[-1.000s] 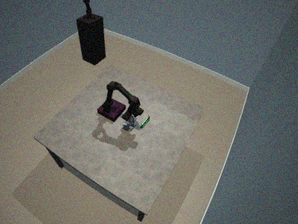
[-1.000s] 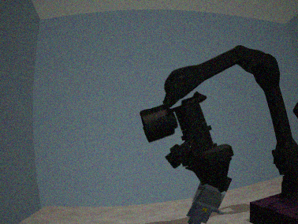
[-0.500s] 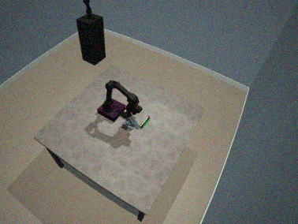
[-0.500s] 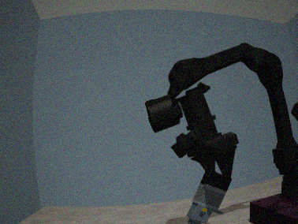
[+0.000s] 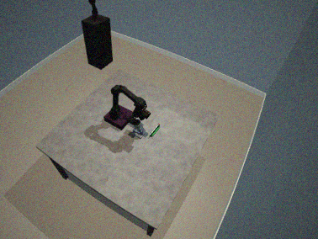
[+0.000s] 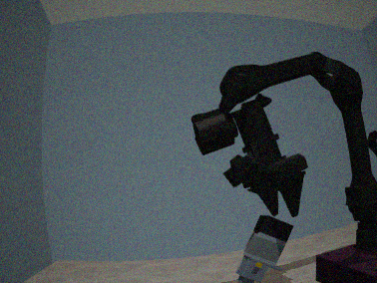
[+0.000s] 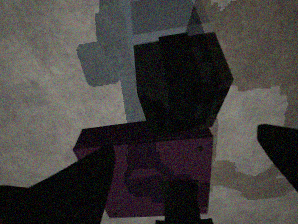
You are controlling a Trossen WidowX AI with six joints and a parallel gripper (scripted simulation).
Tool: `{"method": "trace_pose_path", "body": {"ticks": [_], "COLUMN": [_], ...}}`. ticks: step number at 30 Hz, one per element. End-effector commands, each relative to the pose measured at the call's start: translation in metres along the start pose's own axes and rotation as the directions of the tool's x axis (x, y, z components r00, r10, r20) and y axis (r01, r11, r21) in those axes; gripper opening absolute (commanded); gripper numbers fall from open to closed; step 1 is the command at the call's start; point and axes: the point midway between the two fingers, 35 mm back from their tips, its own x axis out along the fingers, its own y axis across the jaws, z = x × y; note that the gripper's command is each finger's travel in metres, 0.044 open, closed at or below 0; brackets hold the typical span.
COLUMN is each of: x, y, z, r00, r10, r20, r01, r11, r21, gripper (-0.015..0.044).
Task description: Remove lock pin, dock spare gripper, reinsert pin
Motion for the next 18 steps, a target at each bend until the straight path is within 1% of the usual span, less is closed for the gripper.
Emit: {"method": "trace_pose_path", "body": {"ticks": [1,18], "x": [-0.005,-0.025], "y": [0.0,0.001], "z": [-0.007,-0.021], "r00": [1.0,0.991], "r10": [-0.002,-0.009], "r20": [0.021,0.133], "r01": [0.002,0.009], "r11": [1.0,1.0], "r21": [-0.003,-0.003], "gripper": [0.044,0.044]}}
